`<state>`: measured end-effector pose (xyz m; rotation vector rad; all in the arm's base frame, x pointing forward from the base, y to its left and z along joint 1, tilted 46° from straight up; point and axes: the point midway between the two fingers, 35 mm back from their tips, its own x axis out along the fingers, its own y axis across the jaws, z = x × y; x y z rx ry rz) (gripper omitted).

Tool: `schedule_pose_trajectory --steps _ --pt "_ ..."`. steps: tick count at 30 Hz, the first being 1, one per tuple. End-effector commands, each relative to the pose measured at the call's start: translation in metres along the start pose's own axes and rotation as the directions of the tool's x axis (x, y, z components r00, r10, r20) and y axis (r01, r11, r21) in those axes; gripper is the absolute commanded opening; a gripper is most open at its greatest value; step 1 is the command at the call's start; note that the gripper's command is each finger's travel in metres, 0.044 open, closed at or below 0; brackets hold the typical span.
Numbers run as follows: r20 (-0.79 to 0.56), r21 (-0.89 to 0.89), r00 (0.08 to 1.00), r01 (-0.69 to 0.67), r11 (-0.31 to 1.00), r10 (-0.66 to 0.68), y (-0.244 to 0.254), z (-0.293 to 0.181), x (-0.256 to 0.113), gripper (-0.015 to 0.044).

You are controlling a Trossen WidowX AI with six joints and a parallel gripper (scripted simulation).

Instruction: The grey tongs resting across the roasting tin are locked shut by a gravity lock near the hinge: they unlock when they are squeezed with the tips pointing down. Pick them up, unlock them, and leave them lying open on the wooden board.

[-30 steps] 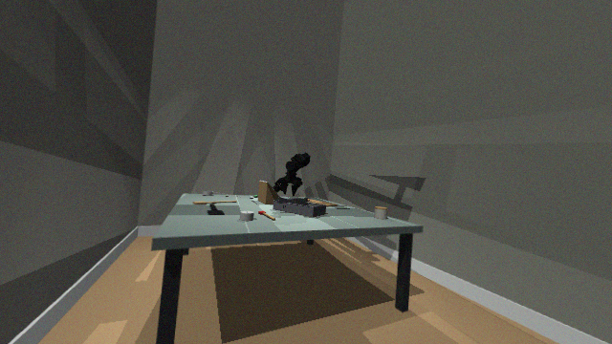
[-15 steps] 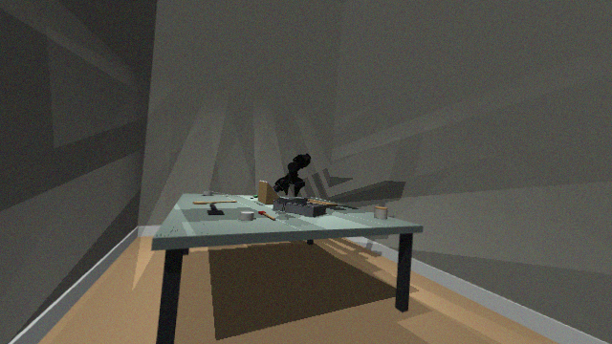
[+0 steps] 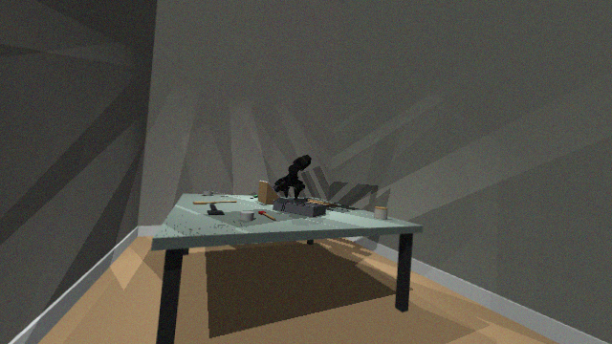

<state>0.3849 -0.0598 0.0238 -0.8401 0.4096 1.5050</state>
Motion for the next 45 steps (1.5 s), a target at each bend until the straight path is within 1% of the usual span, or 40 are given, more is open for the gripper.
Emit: schedule_pose_trajectory --steps 1,31,43,45 --pt "0.004 0.008 1.0 0.002 1.0 -0.002 0.0 0.0 0.007 0.044" --pt "0.007 0.008 1.0 0.003 1.0 -0.003 0.002 0.002 0.053 0.044" --pt "0.003 -0.001 1.0 0.001 1.0 -0.001 0.001 0.002 0.05 0.0125" --pt "0.003 -0.001 1.0 0.001 1.0 -0.001 0.001 0.002 0.05 0.0112"
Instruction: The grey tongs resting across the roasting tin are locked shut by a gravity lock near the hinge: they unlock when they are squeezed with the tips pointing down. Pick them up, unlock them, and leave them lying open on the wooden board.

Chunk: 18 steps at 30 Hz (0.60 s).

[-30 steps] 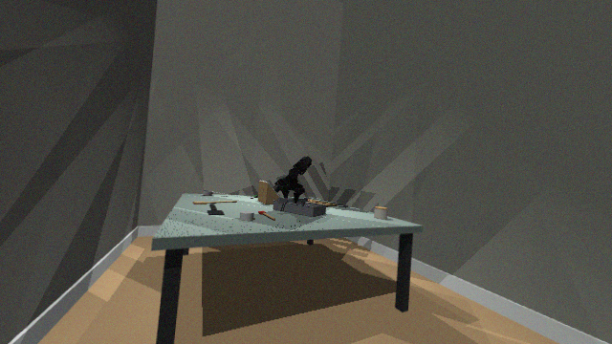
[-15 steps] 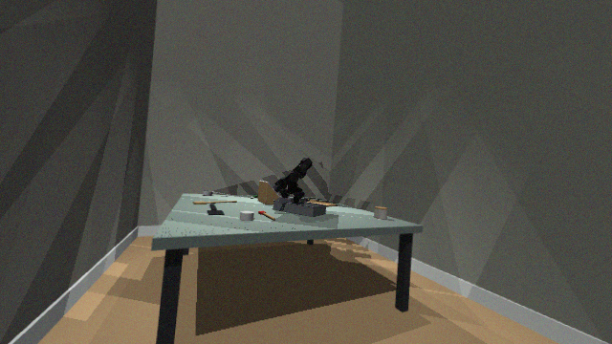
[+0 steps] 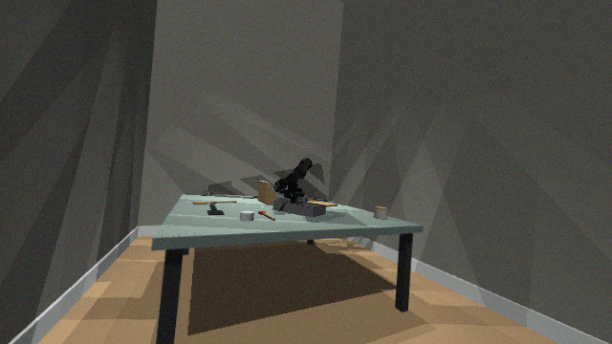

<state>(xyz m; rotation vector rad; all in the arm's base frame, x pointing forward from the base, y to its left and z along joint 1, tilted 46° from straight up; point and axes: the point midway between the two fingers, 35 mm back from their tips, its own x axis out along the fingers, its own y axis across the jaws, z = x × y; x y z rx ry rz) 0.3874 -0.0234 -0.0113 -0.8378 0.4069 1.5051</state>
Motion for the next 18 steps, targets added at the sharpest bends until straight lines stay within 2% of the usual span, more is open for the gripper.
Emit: schedule_pose_trajectory --steps 1,12,18 --pt "0.0 -0.001 1.0 0.0 1.0 0.0 0.0 0.0001 -0.0005 0.0105" --pt "0.0 -0.001 1.0 0.0 1.0 0.0 0.0 0.0001 -0.0005 0.0032" --pt "0.0 0.0 1.0 0.0 1.0 0.0 -0.0004 -0.0002 -0.0027 -0.0126"
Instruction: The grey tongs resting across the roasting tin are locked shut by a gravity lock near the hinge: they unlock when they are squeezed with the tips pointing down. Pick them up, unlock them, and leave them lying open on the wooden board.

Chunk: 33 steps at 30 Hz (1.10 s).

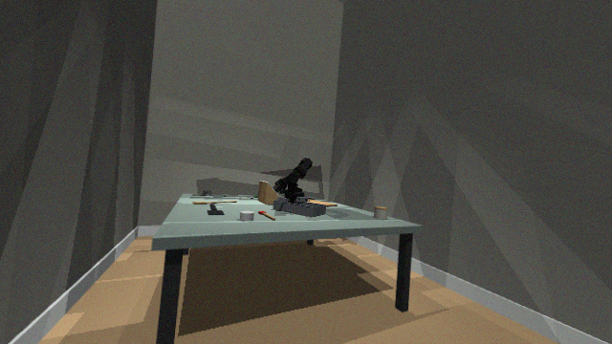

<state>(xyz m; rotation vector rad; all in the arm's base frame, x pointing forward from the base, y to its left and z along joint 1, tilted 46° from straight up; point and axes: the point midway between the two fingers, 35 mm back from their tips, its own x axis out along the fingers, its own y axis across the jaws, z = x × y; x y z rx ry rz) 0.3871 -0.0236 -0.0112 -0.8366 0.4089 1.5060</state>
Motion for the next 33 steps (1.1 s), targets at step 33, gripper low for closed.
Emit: schedule_pose_trajectory --steps 33 --pt "-0.011 0.112 1.0 -0.002 0.994 0.003 -0.013 0.054 -0.127 -0.015"
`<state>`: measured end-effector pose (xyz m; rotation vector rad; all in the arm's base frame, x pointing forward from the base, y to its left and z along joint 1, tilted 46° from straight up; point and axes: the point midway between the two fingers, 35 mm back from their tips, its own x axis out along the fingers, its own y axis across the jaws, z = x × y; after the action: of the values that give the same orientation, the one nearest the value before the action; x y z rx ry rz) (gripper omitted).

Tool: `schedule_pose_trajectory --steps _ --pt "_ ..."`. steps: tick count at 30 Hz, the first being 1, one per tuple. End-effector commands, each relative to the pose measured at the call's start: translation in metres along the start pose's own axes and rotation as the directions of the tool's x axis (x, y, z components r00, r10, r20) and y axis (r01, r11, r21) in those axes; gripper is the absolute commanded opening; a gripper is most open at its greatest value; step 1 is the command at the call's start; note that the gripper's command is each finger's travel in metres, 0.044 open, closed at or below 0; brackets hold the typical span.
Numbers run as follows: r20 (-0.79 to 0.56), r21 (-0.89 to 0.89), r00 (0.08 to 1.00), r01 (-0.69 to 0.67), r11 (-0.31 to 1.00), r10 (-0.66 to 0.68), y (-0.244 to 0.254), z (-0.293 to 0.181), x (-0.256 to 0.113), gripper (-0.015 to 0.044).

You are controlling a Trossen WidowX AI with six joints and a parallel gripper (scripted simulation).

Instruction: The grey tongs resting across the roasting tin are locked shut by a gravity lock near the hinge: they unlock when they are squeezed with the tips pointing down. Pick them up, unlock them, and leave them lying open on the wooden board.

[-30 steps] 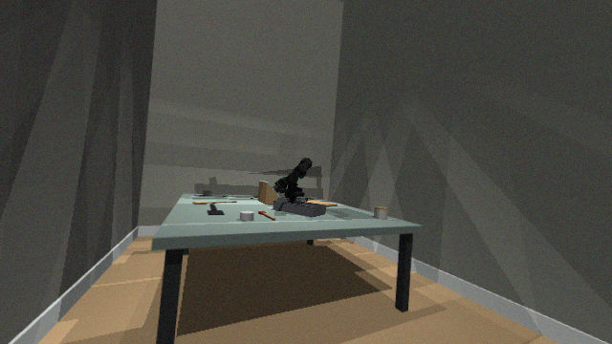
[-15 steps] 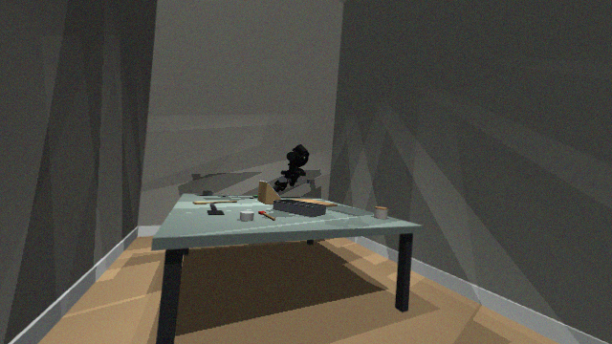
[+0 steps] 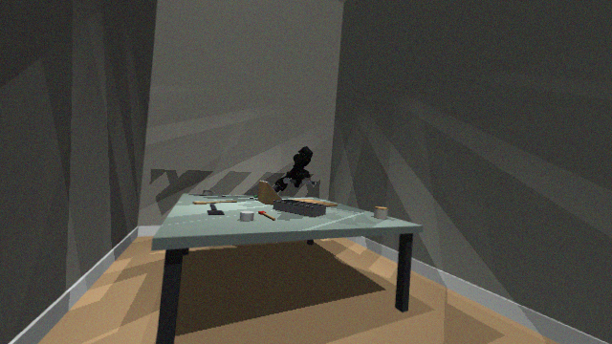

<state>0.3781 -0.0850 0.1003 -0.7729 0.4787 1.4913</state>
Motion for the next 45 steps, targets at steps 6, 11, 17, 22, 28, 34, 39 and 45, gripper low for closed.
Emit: schedule_pose_trajectory --steps 6,11,17,22,28,34,39,45 --pt "-0.017 0.093 1.0 0.017 0.996 -0.016 -0.004 0.06 -0.006 -0.015" --pt "-0.02 0.15 1.0 0.023 0.988 -0.02 -0.002 0.093 -0.007 -0.015" --pt "-0.021 0.218 0.999 0.031 0.975 -0.027 0.004 0.133 -0.008 -0.015" --pt "-0.021 0.273 0.999 0.038 0.961 -0.033 0.012 0.161 -0.008 -0.015" --pt "-0.013 0.334 0.999 0.041 0.942 -0.039 0.025 0.196 -0.008 -0.015" --pt "-0.001 0.394 0.999 0.041 0.918 -0.044 0.042 0.229 -0.007 -0.015" --pt "0.005 0.418 0.999 0.039 0.908 -0.045 0.049 0.242 -0.007 -0.015" --pt "-0.005 0.427 0.999 0.034 0.904 -0.035 0.053 0.249 -0.004 -0.015"
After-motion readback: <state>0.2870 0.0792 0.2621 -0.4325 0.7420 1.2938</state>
